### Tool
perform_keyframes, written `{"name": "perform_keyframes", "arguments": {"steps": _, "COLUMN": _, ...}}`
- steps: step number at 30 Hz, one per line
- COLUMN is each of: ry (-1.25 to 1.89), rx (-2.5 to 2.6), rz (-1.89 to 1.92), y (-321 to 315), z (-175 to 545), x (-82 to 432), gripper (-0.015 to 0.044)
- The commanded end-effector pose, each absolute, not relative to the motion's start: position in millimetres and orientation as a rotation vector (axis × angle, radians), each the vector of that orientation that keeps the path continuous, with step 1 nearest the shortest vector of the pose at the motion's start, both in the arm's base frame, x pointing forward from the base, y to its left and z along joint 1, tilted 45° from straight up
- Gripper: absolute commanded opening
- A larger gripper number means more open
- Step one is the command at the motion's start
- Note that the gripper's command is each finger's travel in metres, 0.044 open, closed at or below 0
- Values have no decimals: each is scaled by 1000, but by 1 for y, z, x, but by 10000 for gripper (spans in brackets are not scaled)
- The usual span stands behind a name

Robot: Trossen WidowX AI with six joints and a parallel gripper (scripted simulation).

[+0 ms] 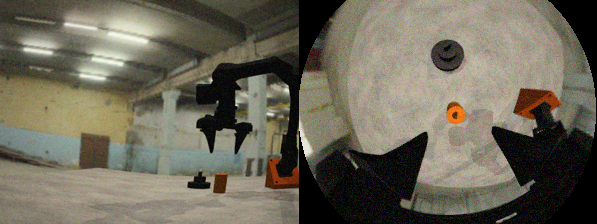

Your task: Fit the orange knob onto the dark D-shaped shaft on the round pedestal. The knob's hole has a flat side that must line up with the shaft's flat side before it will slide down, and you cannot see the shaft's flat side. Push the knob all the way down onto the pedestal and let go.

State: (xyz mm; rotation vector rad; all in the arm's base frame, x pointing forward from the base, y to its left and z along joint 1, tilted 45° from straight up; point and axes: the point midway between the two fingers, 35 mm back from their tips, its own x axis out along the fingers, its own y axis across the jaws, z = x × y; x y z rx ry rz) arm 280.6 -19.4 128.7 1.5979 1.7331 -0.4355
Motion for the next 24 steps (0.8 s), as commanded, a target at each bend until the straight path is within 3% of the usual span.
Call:
{"name": "perform_keyframes", "arguments": {"steps": 1, "ry": 1592, "rx": 962, "rz": 284, "y": -19, "z": 129, "x": 280, "gripper": 440}}
{"name": "perform_keyframes", "arguments": {"steps": 10, "ry": 1445, "rx": 616, "rz": 609, "y": -18, "z": 130, "x": 281, "gripper": 440}}
{"name": "perform_keyframes", "arguments": {"steps": 24, "ry": 1439, "rx": 605, "rz": 619, "y": -19, "z": 128, "x": 282, "gripper": 440}}
